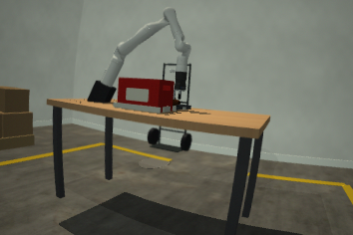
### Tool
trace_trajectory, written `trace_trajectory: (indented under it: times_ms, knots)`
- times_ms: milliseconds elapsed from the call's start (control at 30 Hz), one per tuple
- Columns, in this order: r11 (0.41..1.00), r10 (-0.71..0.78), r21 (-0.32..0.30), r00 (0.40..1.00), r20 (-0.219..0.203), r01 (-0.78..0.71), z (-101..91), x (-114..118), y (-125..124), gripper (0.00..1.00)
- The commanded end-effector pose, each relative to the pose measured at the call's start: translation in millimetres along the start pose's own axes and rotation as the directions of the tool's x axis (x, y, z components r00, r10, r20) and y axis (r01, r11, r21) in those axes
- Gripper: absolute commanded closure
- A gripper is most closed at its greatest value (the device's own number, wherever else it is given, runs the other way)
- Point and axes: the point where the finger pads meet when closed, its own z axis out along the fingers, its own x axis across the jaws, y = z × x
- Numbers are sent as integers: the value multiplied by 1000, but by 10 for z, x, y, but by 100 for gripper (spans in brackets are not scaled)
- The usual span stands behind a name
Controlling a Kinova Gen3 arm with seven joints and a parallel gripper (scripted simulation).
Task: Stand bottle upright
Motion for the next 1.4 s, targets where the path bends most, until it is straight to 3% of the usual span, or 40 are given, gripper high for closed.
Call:
trace_trajectory:
  times_ms: [0, 633, 1367]
  knots:
    - [1000, -4, -7, 1000, 1, 4, 45, -6, 32, 0]
    - [1000, -4, -6, 1000, 5, 4, 240, -17, 30, 0]
    - [1000, -4, -7, 1000, 4, 4, 332, -13, 37, 0]
